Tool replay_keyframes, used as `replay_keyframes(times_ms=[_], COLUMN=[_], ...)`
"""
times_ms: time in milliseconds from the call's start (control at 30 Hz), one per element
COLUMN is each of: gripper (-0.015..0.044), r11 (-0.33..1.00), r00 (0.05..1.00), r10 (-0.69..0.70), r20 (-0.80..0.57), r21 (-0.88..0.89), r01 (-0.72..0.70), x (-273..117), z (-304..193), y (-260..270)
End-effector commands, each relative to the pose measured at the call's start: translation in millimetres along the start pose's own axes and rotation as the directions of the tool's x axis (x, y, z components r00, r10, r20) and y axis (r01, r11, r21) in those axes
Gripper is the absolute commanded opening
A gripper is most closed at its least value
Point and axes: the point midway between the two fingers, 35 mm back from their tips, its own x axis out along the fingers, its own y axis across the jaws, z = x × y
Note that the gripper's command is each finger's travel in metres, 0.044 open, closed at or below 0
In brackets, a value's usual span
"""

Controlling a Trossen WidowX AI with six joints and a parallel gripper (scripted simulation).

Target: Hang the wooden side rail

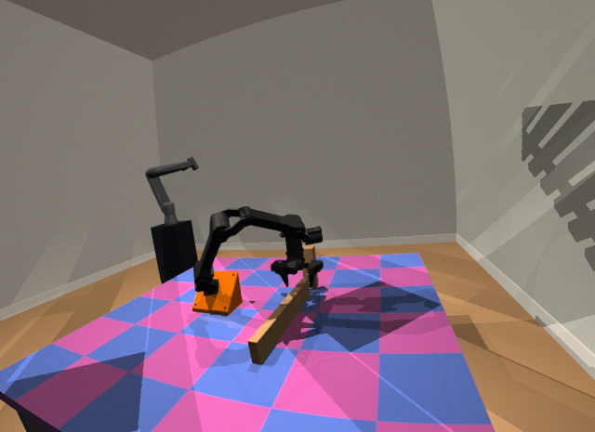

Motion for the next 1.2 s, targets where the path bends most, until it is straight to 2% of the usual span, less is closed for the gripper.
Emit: replay_keyframes(times_ms=[0,900,1167], gripper=[0.044,0.044,0.023], r11=[1.0,1.0,1.0], r00=[1.0,1.0,1.0], r10=[-0.002,-0.002,-0.002], r20=[0.004,0.007,0.007], r21=[-0.003,-0.003,-0.003], r01=[0.002,0.002,0.002], x=[8.4,47.2,47.2], z=[1.0,2.6,2.6], y=[-0.1,-1.9,-1.9])
